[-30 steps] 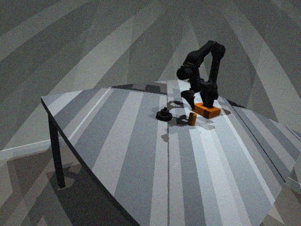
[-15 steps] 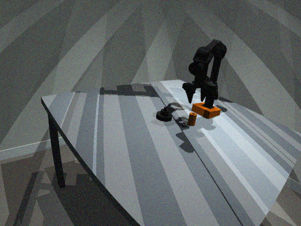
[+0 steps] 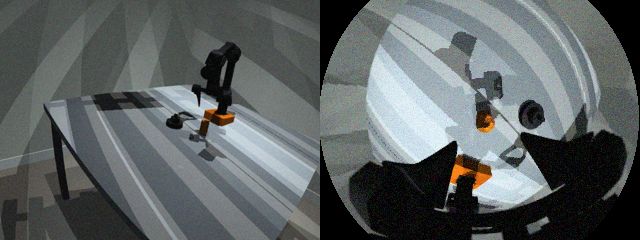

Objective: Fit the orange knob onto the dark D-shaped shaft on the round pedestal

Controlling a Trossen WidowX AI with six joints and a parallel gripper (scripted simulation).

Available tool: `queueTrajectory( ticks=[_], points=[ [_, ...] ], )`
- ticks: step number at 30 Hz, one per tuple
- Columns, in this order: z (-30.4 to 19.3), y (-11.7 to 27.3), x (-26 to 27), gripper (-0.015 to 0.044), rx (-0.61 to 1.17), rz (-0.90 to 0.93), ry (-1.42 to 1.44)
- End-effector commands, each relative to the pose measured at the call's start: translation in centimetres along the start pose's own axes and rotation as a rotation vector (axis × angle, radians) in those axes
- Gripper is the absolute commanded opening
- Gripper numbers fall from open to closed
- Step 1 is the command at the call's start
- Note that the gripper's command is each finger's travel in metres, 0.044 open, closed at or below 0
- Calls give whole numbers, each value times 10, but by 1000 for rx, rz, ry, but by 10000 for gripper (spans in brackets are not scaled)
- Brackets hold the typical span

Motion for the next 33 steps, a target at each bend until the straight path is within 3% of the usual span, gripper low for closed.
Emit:
queueTrajectory(
  ticks=[1, 15, 20, 33],
  points=[
    [-1, 0, -1, 440, 1, -7, -671],
    [1, 0, -1, 440, 1, -7, -686],
    [1, -33, -2, 440, 1, -7, -686],
    [1, -54, -1, 440, 1, -7, -686]
  ],
)
Point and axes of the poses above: the point midway between the two fingers, 35 mm back from their tips, its own y axis back along the fingers, its own x axis across the jaws, z = x × y, the point moved 2 cm from there along y, back along the fingers, and after that the axes turned 3 degrees about y, right-handed, at the moved point
